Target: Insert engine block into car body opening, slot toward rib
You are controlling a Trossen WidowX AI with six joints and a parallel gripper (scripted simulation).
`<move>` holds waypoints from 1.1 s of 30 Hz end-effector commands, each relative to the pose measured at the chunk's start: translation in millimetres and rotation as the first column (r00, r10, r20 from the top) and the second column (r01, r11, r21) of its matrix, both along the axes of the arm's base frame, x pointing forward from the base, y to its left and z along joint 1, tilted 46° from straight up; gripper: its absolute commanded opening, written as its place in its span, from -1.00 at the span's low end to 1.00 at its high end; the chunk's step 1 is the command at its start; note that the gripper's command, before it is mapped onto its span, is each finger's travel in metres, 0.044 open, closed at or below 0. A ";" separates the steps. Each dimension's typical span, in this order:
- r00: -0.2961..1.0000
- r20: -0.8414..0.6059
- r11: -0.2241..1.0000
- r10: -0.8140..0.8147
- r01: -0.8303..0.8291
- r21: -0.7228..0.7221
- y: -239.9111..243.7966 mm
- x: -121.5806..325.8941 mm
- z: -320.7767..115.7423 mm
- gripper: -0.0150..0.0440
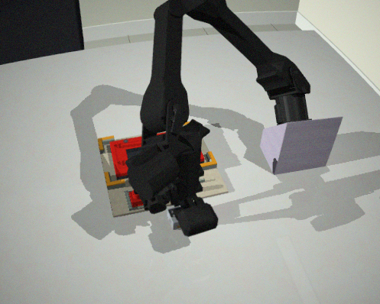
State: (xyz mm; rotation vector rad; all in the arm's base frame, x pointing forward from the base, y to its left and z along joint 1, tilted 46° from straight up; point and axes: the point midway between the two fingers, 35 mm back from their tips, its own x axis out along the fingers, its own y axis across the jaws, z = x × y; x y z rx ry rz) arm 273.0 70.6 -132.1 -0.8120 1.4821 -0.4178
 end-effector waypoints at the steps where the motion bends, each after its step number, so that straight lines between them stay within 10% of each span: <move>1: 1.000 0.002 1.000 -0.007 0.007 -0.005 -6.7 0.6 -4.5 -0.49; 10: 1.000 0.002 1.000 -0.007 0.007 -0.005 -9.9 1.0 -7.6 -0.49; 27: 1.000 0.006 1.000 0.005 -0.005 0.001 -2.9 1.0 -4.3 1.00; 33: 1.000 0.006 1.000 0.002 -0.002 0.000 -2.3 1.4 -3.7 1.00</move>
